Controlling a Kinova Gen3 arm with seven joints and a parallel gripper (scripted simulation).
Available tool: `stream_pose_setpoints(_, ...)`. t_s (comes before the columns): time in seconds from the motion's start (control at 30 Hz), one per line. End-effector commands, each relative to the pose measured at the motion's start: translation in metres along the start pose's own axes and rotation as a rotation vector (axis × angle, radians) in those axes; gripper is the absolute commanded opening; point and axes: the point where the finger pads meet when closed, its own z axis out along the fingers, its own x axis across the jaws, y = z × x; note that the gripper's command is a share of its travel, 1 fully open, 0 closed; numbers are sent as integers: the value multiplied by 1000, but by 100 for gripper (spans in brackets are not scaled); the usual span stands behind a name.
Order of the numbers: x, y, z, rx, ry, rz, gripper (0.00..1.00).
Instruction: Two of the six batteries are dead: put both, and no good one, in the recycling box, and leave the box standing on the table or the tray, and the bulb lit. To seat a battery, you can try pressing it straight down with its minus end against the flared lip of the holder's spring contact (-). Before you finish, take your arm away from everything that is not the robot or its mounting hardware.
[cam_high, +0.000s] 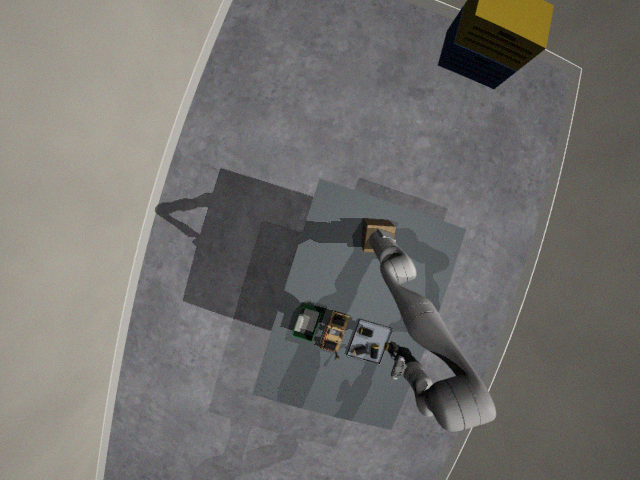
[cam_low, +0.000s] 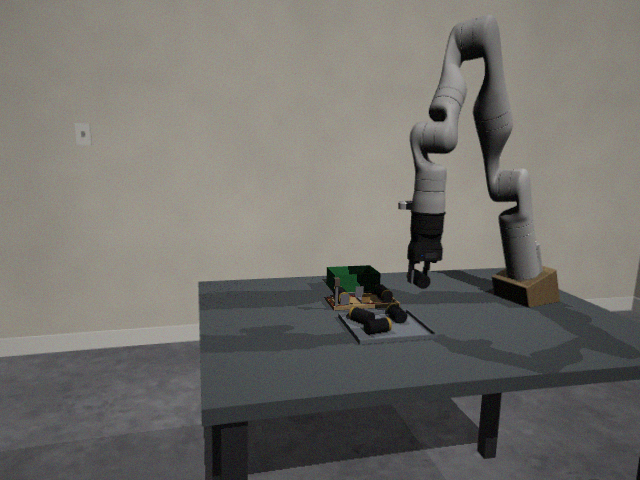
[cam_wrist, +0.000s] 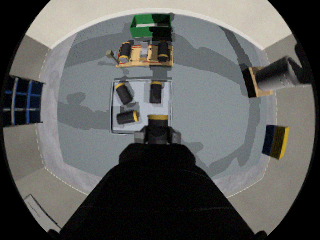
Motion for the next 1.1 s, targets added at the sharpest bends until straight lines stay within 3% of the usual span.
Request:
stream_pose_setpoints(0.0,1,-1,11,4,5,0,57)
stream_pose_setpoints(0.4,2,-1,73,4,5,0,57)
stream_pose_setpoints(1.07,2,-1,77,4,5,0,57)
